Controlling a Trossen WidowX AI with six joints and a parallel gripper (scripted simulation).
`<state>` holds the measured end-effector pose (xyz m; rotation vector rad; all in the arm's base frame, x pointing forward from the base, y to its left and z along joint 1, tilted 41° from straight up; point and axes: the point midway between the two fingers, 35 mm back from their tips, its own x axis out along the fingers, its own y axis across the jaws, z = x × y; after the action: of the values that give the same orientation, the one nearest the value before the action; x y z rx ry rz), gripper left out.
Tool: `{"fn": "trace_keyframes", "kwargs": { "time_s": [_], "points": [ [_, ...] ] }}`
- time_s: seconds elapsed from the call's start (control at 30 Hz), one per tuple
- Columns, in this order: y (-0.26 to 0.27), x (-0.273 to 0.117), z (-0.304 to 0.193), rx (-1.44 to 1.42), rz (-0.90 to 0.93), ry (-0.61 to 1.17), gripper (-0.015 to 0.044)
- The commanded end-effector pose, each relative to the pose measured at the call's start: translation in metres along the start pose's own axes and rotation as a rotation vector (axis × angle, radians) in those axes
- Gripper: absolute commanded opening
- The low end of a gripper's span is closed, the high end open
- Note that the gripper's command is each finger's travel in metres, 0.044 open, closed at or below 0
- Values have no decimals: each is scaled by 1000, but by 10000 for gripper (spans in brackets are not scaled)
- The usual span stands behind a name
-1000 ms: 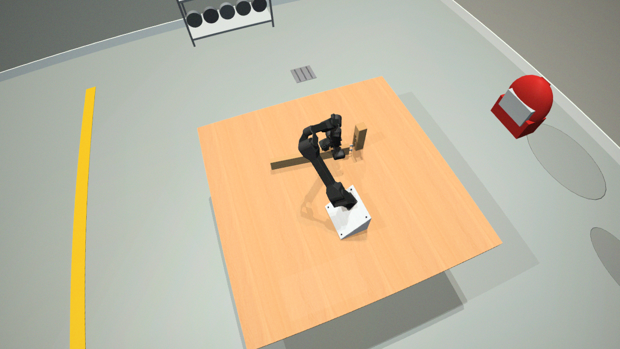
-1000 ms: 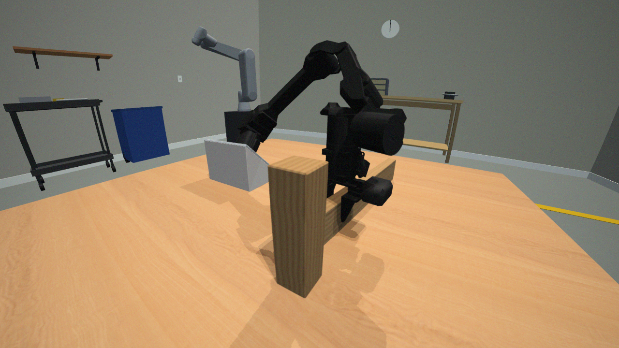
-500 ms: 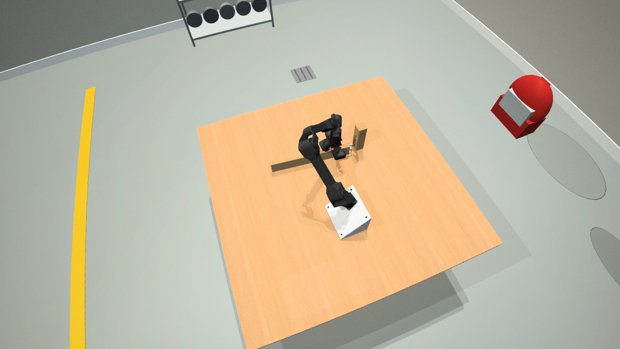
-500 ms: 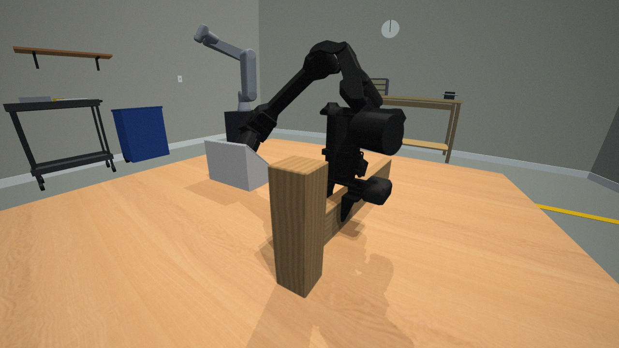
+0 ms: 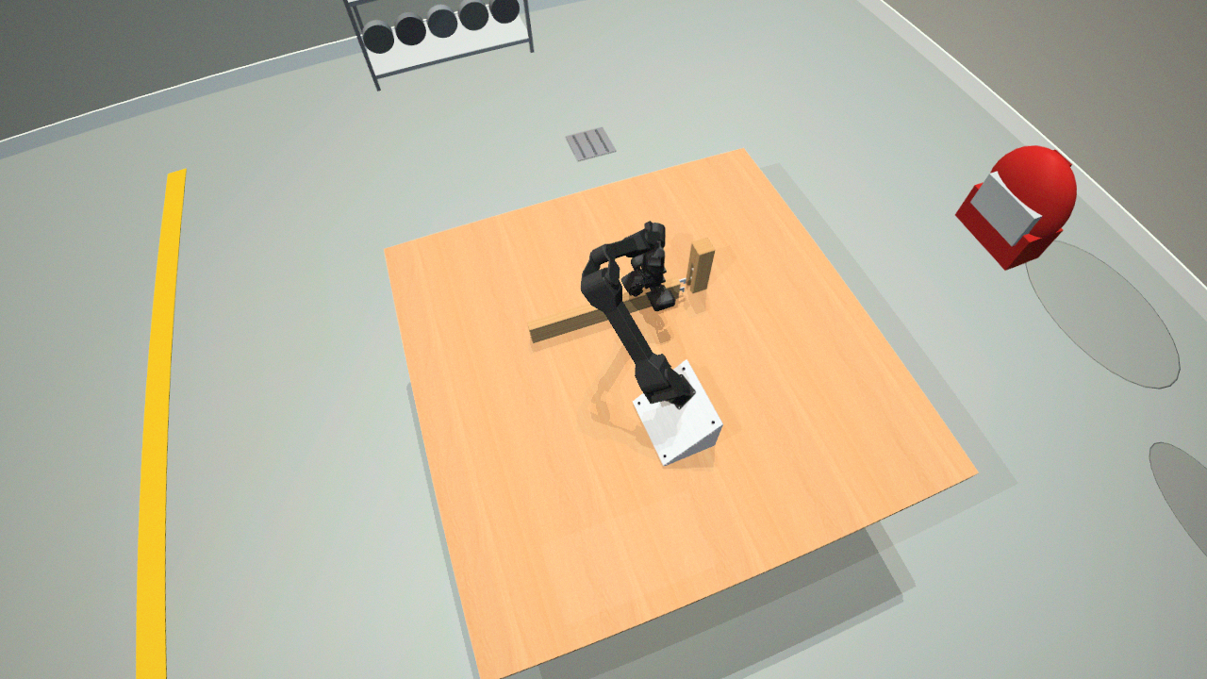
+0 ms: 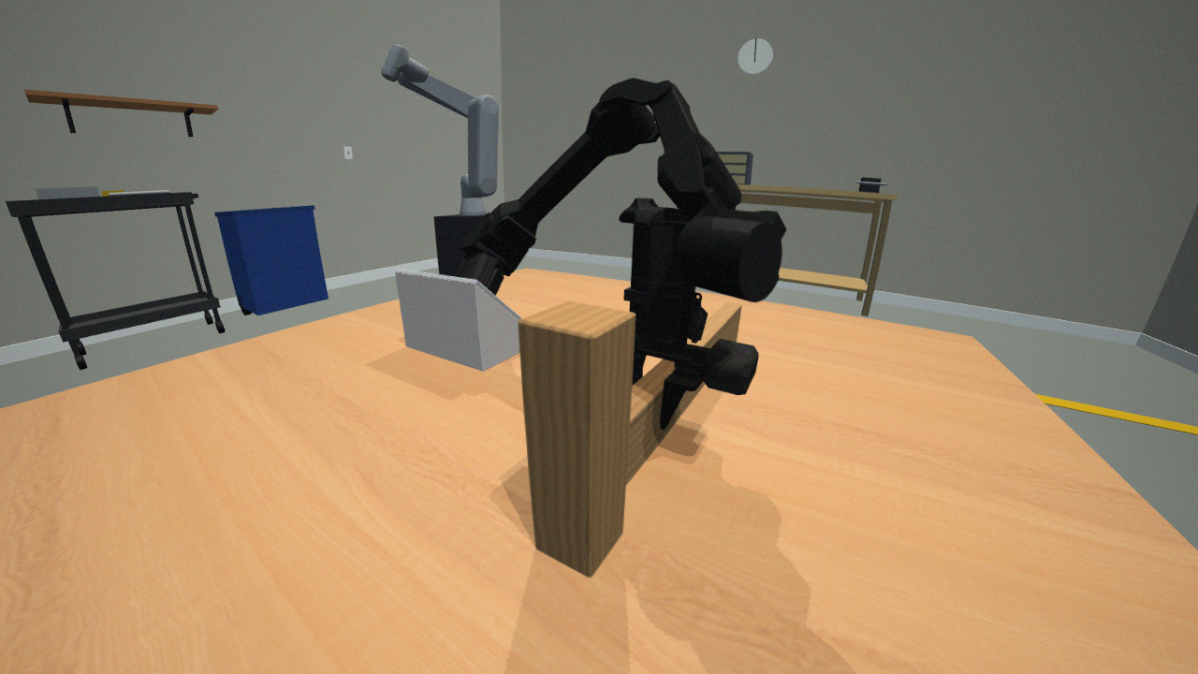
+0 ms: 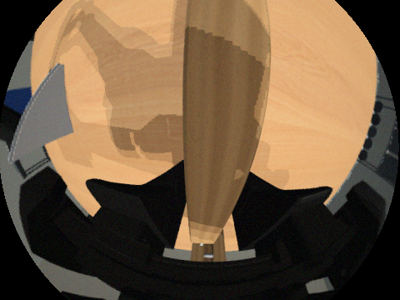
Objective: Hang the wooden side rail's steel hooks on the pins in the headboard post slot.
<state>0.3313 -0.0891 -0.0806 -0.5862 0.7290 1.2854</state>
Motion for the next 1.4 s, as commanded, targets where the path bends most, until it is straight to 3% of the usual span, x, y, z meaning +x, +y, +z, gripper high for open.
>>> {"fn": "trace_keyframes", "kwargs": {
  "time_s": [0.0, 1.37],
  "points": [
    [-5, 0, 1, -33, -8, -2, 0],
    [-9, -1, 0, -33, -8, -2, 0]
  ]
}}
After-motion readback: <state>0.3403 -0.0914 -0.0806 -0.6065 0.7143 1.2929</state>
